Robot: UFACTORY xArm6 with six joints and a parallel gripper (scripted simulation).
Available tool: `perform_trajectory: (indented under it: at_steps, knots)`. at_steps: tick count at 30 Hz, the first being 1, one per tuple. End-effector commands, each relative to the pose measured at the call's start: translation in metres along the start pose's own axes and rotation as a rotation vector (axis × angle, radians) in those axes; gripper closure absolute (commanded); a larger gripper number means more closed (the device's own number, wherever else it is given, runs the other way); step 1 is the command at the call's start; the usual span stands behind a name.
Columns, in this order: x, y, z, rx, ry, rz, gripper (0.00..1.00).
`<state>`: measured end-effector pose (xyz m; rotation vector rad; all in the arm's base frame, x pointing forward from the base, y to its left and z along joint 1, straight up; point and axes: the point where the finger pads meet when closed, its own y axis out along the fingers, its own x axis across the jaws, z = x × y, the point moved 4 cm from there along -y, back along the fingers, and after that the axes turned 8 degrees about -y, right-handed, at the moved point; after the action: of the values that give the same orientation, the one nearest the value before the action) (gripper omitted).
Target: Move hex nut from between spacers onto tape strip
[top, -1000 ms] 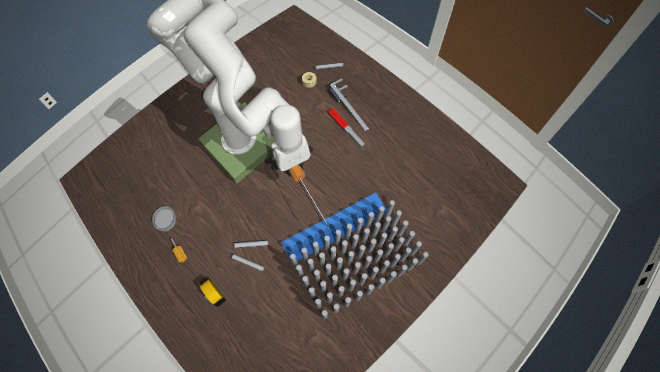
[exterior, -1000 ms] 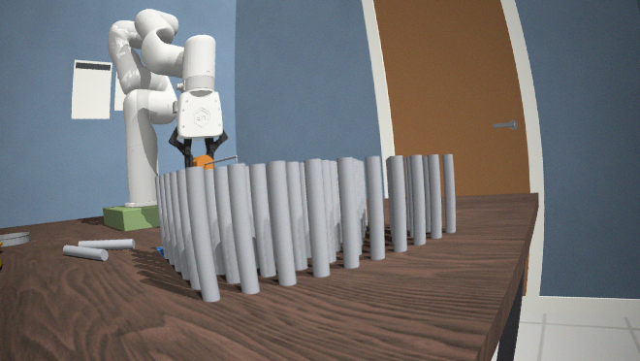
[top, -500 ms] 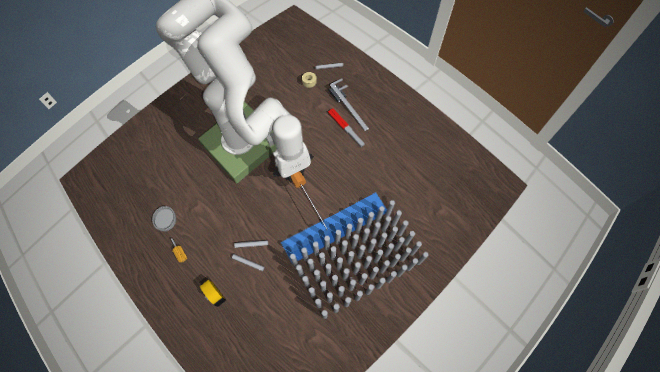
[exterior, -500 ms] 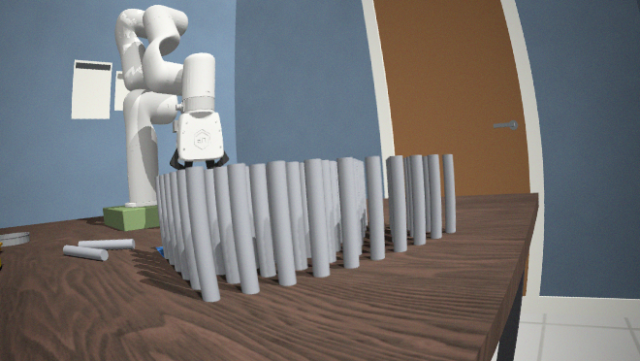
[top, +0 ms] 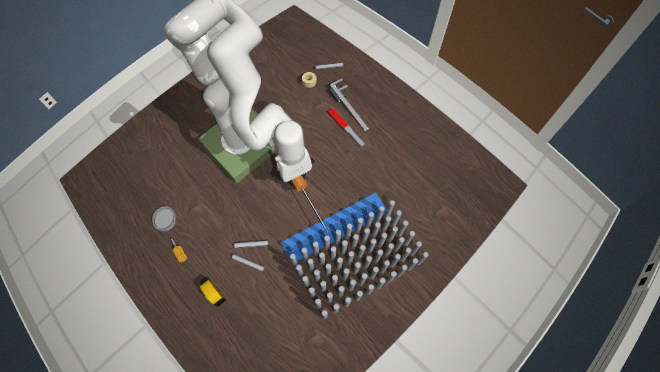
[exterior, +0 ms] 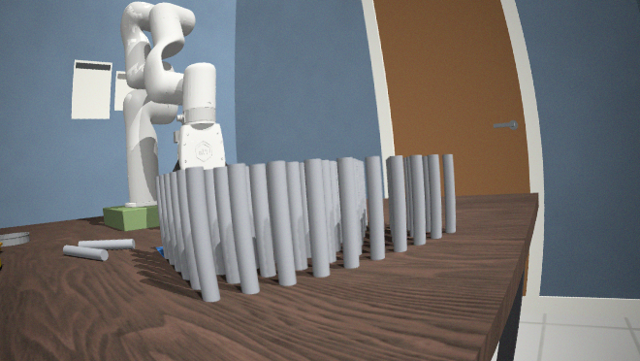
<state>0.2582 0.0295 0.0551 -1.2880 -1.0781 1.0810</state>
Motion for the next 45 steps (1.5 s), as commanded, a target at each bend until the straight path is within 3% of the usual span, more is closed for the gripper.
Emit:
perform_trajectory:
  at_steps: [1,11,28,45]
  knots:
    - [0.0,0.001,-0.001,-0.003,0.0,-0.001,1.0]
    - [0.0,0.003,-0.002,-0.003,0.0,-0.001,1.0]
    - [0.0,0.031,-0.002,-0.004,0.0,-0.002,1.0]
    - [0.0,0.032,-0.002,-0.004,0.0,-0.002,1.0]
